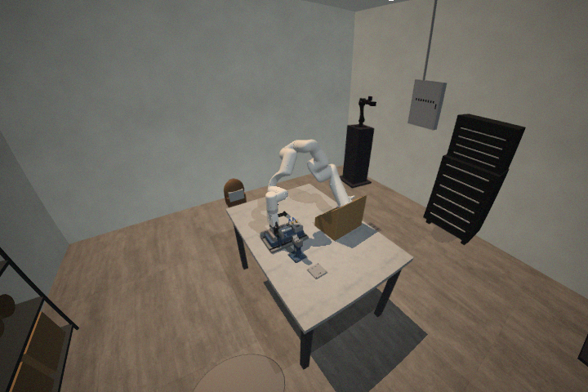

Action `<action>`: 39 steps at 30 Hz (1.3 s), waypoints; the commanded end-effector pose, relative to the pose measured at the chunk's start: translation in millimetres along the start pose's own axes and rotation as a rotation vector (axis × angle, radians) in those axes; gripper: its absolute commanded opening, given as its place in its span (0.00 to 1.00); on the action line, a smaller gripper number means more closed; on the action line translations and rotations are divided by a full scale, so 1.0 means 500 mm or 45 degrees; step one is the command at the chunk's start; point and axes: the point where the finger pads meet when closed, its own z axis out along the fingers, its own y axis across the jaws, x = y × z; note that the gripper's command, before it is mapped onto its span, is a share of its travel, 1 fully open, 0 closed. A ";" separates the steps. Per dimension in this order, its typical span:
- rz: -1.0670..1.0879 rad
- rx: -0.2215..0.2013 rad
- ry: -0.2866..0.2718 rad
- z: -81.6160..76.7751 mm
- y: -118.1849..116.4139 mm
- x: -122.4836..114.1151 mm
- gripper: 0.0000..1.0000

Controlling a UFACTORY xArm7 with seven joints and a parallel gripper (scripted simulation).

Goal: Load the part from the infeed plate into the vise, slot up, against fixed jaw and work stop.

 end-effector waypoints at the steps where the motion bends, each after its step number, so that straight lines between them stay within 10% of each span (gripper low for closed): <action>1: -0.001 -0.002 -0.005 -0.003 0.001 -0.003 0.00; 38: -0.001 -0.002 -0.005 0.002 0.001 -0.003 0.00; 39: -0.001 -0.002 -0.005 0.002 0.001 -0.003 0.81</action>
